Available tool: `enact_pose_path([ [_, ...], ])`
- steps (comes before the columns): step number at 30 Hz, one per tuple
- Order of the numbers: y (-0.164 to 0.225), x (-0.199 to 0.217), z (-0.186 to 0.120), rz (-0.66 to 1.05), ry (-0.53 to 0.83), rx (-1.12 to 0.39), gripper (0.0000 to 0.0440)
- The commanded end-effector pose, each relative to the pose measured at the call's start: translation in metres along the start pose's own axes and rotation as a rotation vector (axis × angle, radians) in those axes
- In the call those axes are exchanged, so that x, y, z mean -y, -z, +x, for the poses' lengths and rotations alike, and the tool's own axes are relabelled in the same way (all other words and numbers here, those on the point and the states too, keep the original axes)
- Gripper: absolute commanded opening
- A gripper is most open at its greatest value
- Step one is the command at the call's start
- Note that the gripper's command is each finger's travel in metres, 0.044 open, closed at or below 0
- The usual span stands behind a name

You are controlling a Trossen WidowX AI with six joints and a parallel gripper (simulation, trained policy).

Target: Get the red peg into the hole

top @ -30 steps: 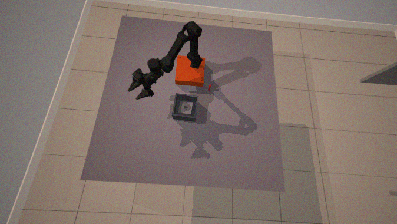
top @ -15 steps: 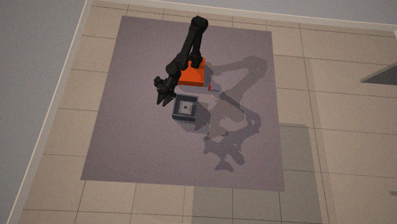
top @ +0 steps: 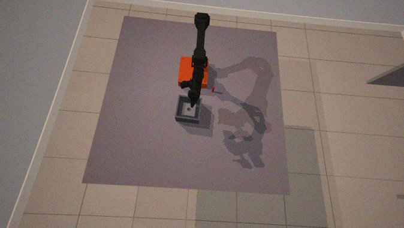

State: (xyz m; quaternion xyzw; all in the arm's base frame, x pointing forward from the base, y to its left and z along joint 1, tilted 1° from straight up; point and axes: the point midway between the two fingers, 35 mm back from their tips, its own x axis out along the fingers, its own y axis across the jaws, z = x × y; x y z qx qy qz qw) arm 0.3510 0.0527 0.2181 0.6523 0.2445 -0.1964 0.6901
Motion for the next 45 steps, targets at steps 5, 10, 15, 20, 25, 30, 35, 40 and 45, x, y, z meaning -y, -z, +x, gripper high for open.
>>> enact_pose_path([
  [5,0.04,0.058,-0.02,-0.062,0.242,-0.065,0.044],
  [10,0.057,0.099,-0.034,-0.098,0.408,-0.091,0.044],
  [15,0.069,0.138,-0.05,-0.138,0.572,-0.104,0.044],
  [20,0.078,0.173,-0.062,-0.187,0.714,-0.11,0.044],
  [25,0.084,0.198,-0.067,-0.235,0.807,-0.118,0.044],
  [30,0.091,0.216,-0.064,-0.268,0.85,-0.135,0.044],
  [35,0.098,0.232,-0.054,-0.289,0.86,-0.157,0.044],
  [40,0.105,0.25,-0.042,-0.298,0.854,-0.182,0.044],
  [45,0.111,0.269,-0.03,-0.298,0.839,-0.207,0.044],
])
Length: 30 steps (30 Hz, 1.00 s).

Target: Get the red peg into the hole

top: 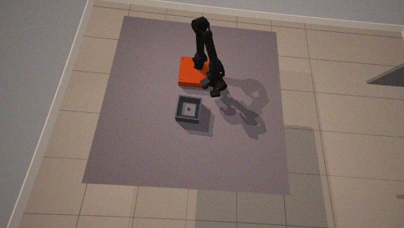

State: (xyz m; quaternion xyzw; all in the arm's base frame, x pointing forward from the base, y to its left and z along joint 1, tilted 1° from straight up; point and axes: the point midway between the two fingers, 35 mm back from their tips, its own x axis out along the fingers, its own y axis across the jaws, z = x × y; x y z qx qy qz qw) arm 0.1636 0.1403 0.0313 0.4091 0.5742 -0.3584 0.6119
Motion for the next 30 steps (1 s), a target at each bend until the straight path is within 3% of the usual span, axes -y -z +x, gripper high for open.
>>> enact_pose_path([
  [1,0.004,0.005,0.018,-0.01,0.003,-0.016,0.044],
  [5,0.008,0.007,0.031,-0.011,-0.003,-0.027,0.0432],
  [8,0.01,0.01,0.037,-0.007,0.007,-0.036,0.0383],
  [23,0.013,0.012,0.038,-0.04,0.074,-0.122,0.0002],
  [30,0.008,-0.001,0.023,-0.096,0.022,-0.088,0.0],
])
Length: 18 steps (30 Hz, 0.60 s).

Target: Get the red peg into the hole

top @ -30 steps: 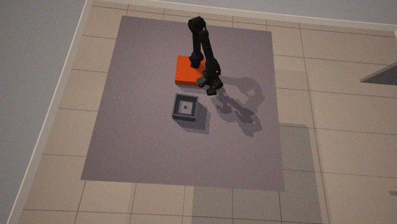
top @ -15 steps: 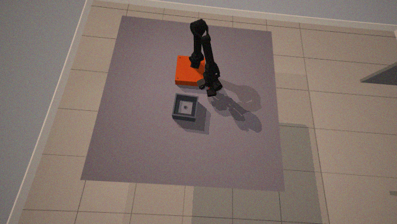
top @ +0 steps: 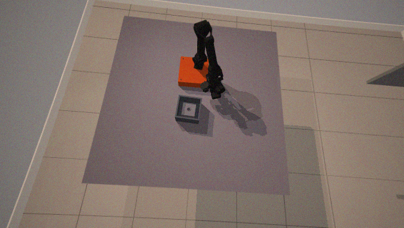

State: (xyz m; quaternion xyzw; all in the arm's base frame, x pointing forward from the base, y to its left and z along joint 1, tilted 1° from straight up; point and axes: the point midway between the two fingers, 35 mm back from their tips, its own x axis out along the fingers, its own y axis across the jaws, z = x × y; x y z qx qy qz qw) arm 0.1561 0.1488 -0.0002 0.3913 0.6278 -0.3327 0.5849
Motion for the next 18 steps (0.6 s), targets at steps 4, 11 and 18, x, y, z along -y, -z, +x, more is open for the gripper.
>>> enact_pose_path([
  [4,-0.005,-0.012,-0.022,-0.069,-0.052,0.043,0.0001],
  [11,-0.012,-0.026,-0.048,-0.134,-0.102,0.09,0.0012],
  [18,-0.024,-0.044,-0.08,-0.172,-0.157,0.14,0.0008],
])
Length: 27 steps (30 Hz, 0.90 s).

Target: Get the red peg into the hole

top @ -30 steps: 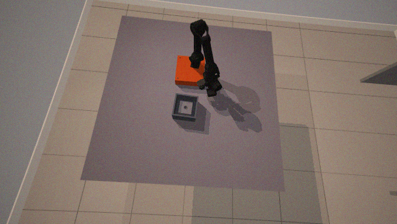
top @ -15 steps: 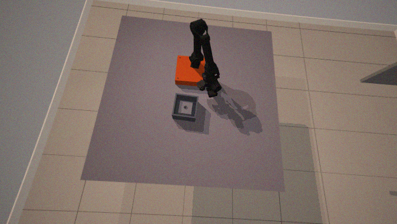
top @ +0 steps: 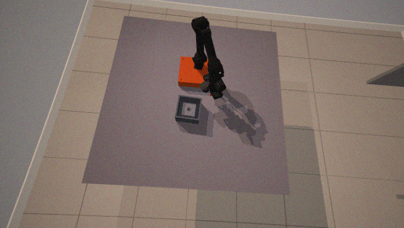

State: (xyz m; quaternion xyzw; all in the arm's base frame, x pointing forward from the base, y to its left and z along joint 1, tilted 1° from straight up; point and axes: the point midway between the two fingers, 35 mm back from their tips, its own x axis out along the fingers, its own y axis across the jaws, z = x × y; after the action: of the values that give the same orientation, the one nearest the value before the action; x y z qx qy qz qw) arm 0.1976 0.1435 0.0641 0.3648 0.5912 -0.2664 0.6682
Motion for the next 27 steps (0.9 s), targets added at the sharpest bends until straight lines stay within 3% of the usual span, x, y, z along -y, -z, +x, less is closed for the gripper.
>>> enact_pose_path([
  [1,-0.012,-0.011,-0.017,-0.02,-0.034,0.035,0.0007],
  [11,-0.052,-0.033,-0.043,-0.016,-0.075,0.107,0.0],
  [27,-0.119,-0.04,-0.043,0.074,-0.073,0.168,0.0],
])
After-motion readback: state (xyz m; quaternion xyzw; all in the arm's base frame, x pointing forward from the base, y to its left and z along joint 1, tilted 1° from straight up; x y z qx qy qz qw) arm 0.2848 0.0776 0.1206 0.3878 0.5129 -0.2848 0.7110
